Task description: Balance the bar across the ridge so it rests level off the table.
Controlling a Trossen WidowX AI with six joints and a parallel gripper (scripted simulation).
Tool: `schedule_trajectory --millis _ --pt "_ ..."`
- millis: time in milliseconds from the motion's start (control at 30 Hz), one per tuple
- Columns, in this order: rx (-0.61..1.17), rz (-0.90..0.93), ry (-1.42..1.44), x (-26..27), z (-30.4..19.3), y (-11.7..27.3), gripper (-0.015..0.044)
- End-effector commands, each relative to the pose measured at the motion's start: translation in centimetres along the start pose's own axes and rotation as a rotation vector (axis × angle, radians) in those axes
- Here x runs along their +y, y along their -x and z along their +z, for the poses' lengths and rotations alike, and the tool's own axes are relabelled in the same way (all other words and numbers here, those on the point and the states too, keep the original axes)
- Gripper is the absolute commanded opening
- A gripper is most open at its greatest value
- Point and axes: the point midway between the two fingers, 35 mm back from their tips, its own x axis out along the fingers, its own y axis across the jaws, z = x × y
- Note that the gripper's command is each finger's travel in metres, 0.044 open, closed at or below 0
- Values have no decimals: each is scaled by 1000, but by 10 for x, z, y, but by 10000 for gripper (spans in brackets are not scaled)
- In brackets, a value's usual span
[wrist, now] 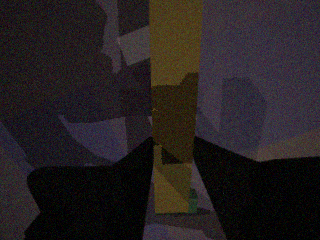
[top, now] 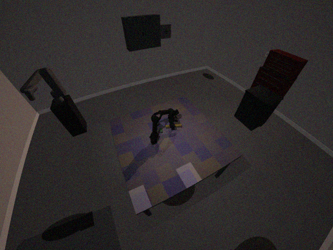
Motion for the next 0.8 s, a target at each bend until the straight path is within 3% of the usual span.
schedule_trajectory --millis 0,767 --pt "-1 0 3 0 0 -1 0" --pt "-1 0 3 0 0 -3 0"
